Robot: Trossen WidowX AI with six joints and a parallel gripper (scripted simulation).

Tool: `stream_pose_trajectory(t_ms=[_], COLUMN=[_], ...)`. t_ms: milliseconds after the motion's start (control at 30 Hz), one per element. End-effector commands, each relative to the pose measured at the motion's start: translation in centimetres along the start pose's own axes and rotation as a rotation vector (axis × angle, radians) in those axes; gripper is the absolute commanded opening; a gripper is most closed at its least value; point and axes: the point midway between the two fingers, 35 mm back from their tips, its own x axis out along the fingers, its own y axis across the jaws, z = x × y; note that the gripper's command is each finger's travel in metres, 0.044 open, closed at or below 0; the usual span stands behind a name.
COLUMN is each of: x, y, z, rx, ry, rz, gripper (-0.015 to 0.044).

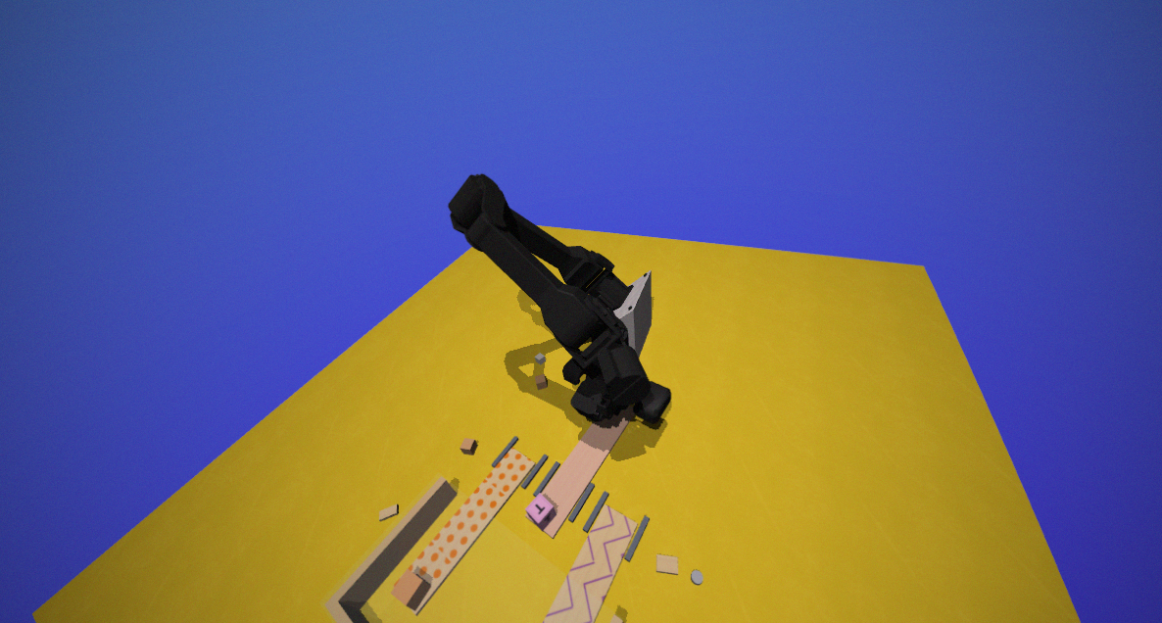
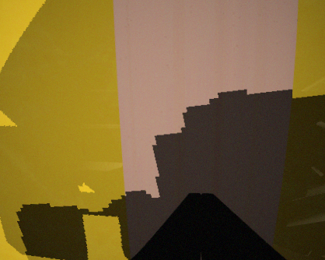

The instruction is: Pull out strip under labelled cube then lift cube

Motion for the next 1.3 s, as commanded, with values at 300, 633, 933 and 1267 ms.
stream_pose_trajectory(t_ms=[300, 633, 933, 1267], x=[-2.0, -4.0, -4.2, -4.5], y=[0.1, 0.1, 0.0, 0.0], z=[0.2, 1.8, 4.8, 7.9], rx=[-0.004, 0.088, 0.118, 0.119], ry=[0.011, 0.021, 0.02, 0.019], rz=[0.0, -0.006, -0.007, -0.007], gripper=[0.0, 0.0079, 0.0315, 0.044])
